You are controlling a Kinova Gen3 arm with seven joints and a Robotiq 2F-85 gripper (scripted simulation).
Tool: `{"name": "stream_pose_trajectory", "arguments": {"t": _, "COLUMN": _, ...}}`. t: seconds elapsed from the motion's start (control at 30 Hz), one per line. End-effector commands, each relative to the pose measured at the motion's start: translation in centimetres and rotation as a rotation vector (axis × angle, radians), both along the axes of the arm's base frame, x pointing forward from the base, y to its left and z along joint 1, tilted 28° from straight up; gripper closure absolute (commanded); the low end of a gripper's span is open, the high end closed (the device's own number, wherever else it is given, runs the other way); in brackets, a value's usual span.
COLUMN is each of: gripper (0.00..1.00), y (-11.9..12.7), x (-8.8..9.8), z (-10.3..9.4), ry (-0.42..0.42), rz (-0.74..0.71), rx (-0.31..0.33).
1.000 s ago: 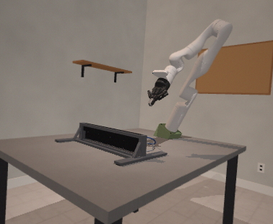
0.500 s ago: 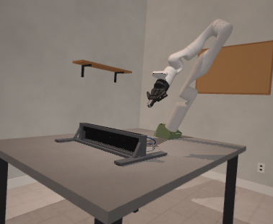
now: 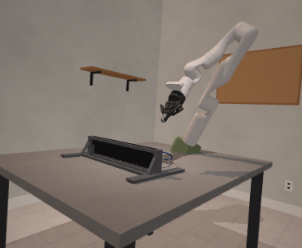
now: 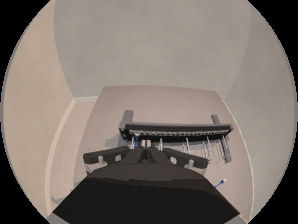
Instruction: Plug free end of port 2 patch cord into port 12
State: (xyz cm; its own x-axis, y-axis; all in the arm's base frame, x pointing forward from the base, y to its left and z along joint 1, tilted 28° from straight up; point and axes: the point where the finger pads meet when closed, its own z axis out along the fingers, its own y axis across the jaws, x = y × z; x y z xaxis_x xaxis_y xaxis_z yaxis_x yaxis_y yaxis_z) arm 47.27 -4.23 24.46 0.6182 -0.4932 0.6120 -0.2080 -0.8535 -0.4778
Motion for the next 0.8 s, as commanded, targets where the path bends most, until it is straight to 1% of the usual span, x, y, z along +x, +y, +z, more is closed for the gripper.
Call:
{"name": "stream_pose_trajectory", "arguments": {"t": 0.0, "gripper": 1.0, "y": 0.0, "x": 0.4, "z": -0.9, "ry": 0.013, "rz": -0.001, "rx": -0.005}}
{"name": "stream_pose_trajectory", "arguments": {"t": 0.27, "gripper": 1.0, "y": 0.3, "x": 2.0, "z": -2.3, "ry": 0.013, "rz": -0.001, "rx": -0.005}}
{"name": "stream_pose_trajectory", "arguments": {"t": 0.33, "gripper": 1.0, "y": 0.3, "x": 2.0, "z": -2.3, "ry": 0.013, "rz": -0.001, "rx": -0.005}}
{"name": "stream_pose_trajectory", "arguments": {"t": 0.77, "gripper": 1.0, "y": 1.1, "x": 5.4, "z": -5.1, "ry": 0.013, "rz": -0.001, "rx": -0.005}}
